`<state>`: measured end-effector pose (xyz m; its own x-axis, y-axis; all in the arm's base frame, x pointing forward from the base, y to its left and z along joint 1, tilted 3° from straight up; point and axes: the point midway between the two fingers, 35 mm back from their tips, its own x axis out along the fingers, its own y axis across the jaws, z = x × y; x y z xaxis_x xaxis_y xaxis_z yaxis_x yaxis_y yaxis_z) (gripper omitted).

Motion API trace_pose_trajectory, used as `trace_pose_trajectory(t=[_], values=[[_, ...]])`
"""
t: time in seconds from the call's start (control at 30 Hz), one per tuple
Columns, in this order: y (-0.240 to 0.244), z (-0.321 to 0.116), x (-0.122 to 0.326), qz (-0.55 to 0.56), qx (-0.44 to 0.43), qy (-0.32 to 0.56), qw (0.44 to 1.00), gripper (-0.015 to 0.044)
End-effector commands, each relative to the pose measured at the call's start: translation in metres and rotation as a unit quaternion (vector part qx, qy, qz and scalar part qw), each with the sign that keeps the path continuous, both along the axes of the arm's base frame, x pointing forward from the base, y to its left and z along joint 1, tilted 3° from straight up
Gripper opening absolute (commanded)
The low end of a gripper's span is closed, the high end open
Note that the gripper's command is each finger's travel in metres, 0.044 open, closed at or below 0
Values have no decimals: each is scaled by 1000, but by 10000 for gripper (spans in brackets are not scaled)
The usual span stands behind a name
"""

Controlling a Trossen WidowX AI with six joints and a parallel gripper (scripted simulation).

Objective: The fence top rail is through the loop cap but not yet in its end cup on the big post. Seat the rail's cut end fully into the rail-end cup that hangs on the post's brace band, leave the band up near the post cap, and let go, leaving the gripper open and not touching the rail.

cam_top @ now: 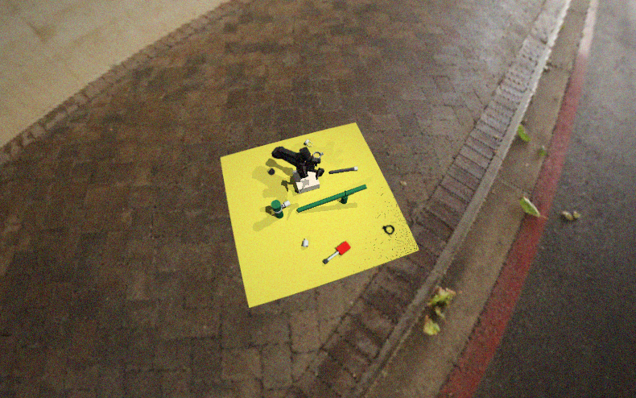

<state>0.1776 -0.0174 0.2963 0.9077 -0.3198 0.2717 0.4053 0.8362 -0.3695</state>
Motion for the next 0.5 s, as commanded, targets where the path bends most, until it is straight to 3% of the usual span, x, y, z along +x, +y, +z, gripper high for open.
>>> trace_pose_trajectory(t=[0.0, 0.23, 0.47], values=[[1, 1, 1, 1, -2, 3, 1000, 426], [8, -8, 48, 33, -27, 165, 985, 440], [-15, -55, 74, 37, 119, 386, 914, 440]])
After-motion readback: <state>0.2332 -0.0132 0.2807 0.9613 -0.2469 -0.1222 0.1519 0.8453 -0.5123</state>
